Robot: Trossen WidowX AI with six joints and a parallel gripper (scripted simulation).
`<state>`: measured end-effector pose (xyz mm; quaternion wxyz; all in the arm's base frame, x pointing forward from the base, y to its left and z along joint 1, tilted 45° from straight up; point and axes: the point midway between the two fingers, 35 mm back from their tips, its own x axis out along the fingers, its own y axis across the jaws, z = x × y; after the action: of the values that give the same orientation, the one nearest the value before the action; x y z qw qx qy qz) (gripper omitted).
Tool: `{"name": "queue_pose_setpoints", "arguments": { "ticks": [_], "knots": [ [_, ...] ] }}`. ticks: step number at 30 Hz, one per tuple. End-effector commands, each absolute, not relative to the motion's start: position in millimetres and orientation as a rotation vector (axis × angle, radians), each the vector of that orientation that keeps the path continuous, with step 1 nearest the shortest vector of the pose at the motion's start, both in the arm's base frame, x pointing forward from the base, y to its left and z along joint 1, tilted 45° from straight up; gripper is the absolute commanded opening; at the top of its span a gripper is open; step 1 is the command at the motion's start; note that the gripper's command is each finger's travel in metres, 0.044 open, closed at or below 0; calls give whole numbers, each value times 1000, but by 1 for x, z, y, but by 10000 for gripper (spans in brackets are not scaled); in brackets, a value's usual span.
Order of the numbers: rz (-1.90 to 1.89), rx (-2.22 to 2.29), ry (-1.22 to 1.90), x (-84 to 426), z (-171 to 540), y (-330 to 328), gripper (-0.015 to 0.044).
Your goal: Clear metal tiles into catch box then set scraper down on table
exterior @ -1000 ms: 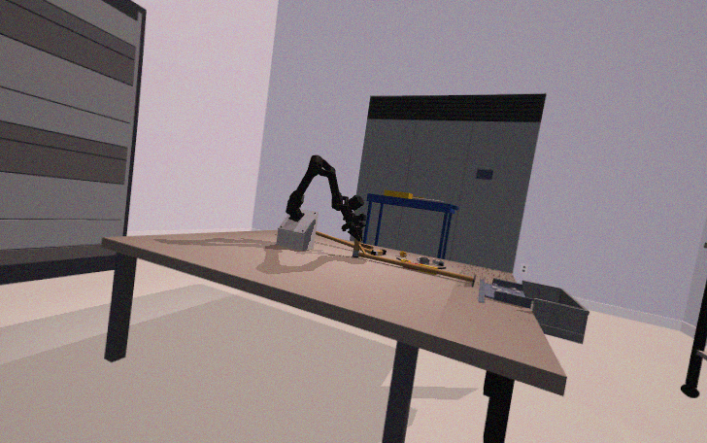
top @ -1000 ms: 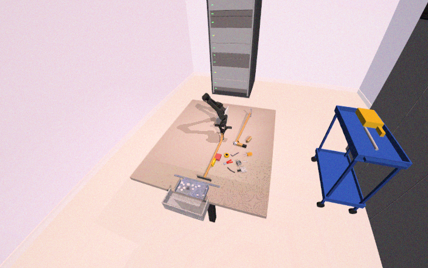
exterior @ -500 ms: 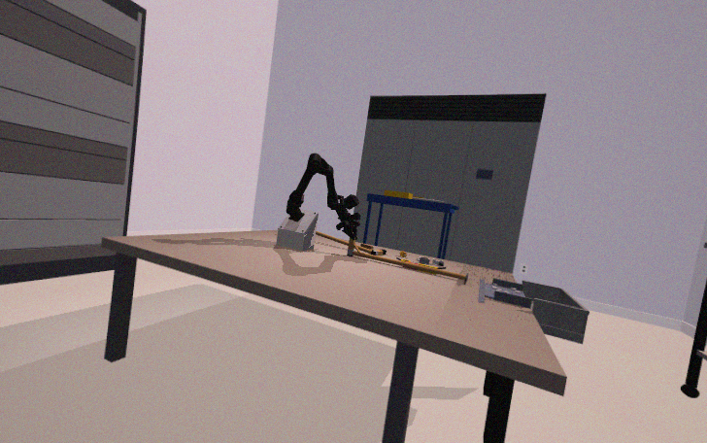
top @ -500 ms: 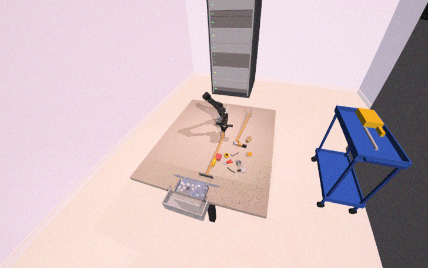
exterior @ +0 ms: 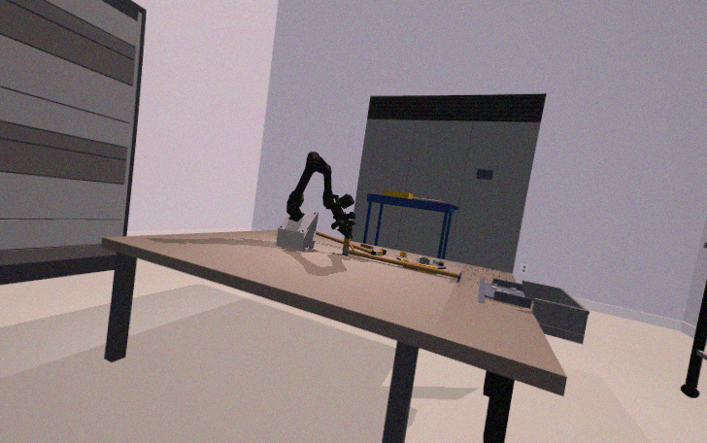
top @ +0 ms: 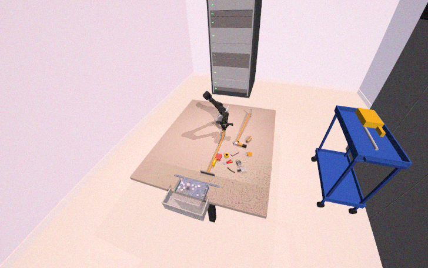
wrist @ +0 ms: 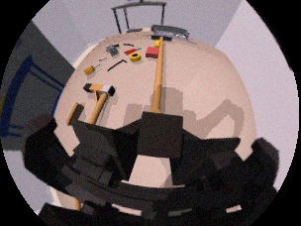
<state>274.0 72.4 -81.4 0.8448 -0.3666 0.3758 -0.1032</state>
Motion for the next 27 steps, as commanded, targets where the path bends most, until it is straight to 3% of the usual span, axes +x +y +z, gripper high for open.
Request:
{"name": "queue_pose_setpoints", "arguments": {
  "ticks": [1,27],
  "knots": [
    [-215,-771,784,273,-78,73,0],
    [-211,-764,807,281,-52,50,0]
  ]
}}
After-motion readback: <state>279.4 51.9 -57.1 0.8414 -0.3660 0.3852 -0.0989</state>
